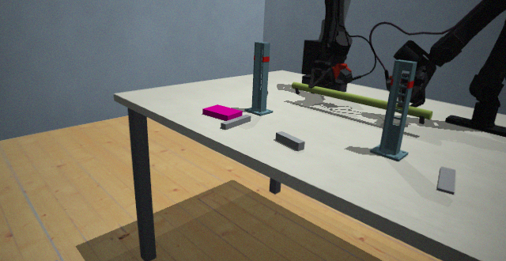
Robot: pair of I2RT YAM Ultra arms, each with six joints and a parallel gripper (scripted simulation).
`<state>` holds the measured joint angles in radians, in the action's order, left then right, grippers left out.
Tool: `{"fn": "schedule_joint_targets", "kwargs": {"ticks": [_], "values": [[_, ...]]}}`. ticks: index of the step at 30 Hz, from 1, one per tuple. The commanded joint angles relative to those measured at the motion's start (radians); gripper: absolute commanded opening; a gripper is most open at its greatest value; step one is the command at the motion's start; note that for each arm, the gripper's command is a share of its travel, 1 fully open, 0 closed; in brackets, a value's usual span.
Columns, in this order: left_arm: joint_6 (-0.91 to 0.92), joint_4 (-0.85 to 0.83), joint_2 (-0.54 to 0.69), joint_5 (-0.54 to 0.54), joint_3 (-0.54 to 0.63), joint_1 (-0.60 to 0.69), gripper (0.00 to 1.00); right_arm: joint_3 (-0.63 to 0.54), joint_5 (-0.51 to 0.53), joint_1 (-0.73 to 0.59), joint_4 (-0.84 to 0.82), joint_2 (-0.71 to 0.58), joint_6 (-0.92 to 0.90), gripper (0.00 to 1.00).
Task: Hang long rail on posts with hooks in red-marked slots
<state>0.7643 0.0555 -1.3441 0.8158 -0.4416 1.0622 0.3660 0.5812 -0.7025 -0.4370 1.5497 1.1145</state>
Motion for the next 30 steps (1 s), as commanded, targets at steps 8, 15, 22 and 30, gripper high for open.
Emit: {"fn": "schedule_joint_targets", "kwargs": {"ticks": [8, 15, 22, 30], "values": [[0.097, -0.415, -0.154, 0.141, 0.094, 0.004, 0.19, -0.068, 0.097, -0.007, -0.507, 0.236, 0.091, 0.19], [0.137, -0.592, -0.252, 0.133, 0.129, -0.006, 0.19, -0.078, 0.096, -0.001, -0.681, 0.366, 0.112, 0.19], [0.153, -0.636, -0.265, 0.122, 0.140, -0.009, 0.19, -0.083, 0.092, 0.000, -0.707, 0.379, 0.117, 0.19], [0.130, -0.598, -0.261, 0.105, 0.135, -0.008, 0.19, -0.082, 0.082, -0.002, -0.658, 0.363, 0.096, 0.19]]}}
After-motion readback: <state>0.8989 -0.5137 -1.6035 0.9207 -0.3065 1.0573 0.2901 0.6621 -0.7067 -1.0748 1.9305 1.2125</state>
